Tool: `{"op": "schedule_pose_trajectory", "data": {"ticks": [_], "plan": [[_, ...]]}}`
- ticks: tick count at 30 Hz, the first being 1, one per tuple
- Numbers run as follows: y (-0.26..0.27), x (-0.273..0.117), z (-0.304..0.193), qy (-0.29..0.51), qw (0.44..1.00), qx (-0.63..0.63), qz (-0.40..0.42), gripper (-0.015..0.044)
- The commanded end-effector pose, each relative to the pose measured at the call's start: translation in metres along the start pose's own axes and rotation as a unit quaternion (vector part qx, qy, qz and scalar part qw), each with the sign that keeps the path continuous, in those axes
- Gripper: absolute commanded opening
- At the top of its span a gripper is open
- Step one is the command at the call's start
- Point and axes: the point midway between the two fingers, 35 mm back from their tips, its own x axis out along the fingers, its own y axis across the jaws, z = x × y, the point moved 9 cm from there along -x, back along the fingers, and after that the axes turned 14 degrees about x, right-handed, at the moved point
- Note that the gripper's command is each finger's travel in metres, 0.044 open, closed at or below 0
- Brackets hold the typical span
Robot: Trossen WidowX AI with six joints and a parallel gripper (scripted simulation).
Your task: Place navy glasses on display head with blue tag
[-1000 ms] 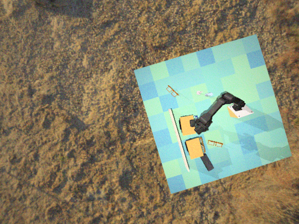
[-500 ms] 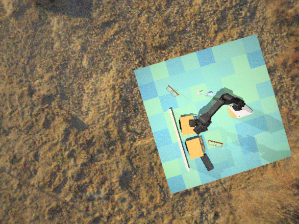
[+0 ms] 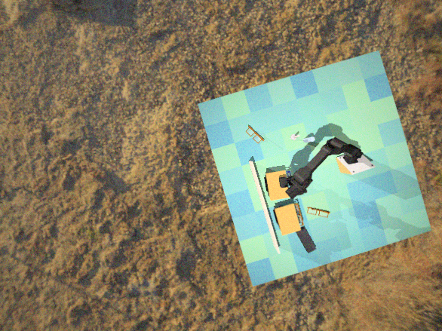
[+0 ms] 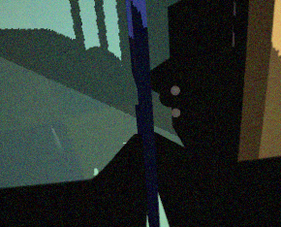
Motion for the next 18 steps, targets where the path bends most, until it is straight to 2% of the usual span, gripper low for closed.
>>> {"op": "schedule_pose_trajectory", "data": {"ticks": [1, 15, 18], "plan": [[0.0000, 0.0008, -0.0002, 0.001, 1.000, -0.001, -0.002, 0.0000], [-0.0003, 0.0055, -0.0003, 0.001, 1.000, -0.001, -0.002, 0.0000], [-0.0006, 0.0041, -0.0002, -0.001, 1.000, 0.001, -0.001, 0.0079]]}}
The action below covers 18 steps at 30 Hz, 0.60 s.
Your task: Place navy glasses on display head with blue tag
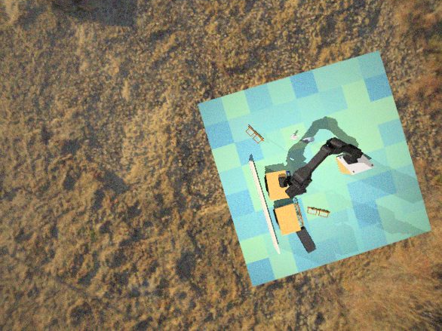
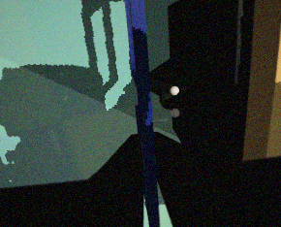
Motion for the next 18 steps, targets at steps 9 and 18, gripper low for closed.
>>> {"op": "schedule_pose_trajectory", "data": {"ticks": [9, 18], "plan": [[0.000, 0.000, 0.000, 0.000, 1.000, 0.000, 0.000, 0.0107], [-0.001, -0.031, 0.000, 0.005, 1.000, -0.002, 0.008, 0.0107]]}}
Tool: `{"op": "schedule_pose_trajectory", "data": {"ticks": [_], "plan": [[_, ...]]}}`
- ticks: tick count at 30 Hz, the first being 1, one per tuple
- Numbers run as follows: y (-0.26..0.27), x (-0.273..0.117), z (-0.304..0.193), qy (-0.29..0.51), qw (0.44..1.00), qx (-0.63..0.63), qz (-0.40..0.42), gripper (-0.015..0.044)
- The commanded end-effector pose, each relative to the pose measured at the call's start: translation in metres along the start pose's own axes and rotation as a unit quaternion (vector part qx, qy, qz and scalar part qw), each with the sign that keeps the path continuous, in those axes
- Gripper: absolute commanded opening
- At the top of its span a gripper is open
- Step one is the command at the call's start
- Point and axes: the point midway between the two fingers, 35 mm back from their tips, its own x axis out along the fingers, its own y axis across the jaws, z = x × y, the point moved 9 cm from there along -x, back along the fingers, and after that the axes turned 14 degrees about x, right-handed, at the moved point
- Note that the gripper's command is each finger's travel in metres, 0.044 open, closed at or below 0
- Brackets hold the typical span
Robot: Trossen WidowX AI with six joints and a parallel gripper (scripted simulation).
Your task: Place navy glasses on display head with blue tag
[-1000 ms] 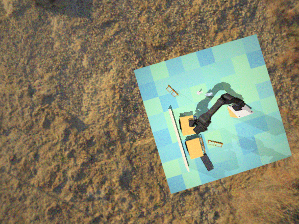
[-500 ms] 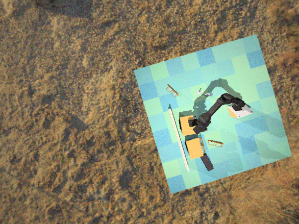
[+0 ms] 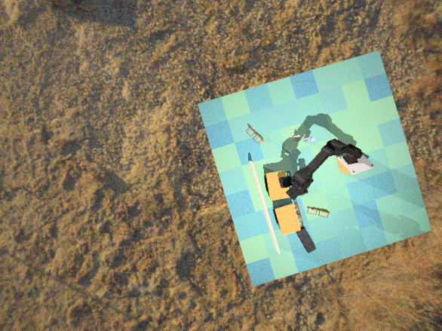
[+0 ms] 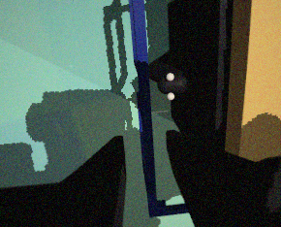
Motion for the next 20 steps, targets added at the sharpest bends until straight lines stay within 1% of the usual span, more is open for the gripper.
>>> {"op": "schedule_pose_trajectory", "data": {"ticks": [1, 6, 13, 20], "plan": [[0.000, -0.013, 0.000, -0.003, 1.000, 0.002, 0.000, 0.0107], [0.004, -0.014, 0.000, -0.003, 1.000, 0.001, 0.000, 0.0107], [0.035, -0.021, -0.008, -0.003, 1.000, 0.001, 0.001, 0.0107], [0.045, -0.025, -0.010, -0.003, 1.000, 0.000, 0.001, 0.0107]]}}
